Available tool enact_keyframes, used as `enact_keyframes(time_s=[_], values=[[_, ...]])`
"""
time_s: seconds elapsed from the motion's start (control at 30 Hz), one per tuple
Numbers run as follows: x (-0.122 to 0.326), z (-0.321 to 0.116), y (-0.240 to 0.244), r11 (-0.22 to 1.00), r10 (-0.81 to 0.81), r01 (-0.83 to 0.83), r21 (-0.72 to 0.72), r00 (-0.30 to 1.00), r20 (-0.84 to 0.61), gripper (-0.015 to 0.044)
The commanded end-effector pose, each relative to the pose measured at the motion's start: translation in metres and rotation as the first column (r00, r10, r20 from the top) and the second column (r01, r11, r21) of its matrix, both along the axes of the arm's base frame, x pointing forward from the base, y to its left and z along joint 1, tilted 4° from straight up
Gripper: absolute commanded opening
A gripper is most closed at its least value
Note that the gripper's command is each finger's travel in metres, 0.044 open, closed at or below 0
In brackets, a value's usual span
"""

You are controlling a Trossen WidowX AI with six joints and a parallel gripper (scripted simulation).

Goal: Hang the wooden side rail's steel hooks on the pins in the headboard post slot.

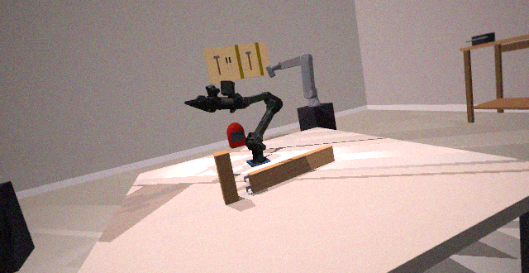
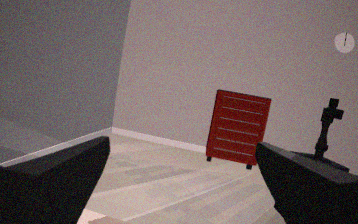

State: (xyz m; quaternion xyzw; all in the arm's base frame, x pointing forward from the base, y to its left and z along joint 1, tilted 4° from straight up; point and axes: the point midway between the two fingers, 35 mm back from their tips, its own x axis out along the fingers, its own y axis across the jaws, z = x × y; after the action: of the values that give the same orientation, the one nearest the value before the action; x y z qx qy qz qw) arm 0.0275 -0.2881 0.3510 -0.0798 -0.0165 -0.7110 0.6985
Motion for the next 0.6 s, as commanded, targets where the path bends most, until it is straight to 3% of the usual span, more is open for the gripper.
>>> enact_keyframes(time_s=[0.0,0.27,0.57], values=[[0.031,-0.035,-0.001,0.989,0.129,-0.13,0.064,0.992,0.012,0.044],[0.094,-0.112,0.018,0.895,0.392,-0.395,0.207,0.918,0.056,0.044],[0.148,-0.198,0.069,0.684,0.632,-0.636,0.357,0.761,0.146,0.044]])
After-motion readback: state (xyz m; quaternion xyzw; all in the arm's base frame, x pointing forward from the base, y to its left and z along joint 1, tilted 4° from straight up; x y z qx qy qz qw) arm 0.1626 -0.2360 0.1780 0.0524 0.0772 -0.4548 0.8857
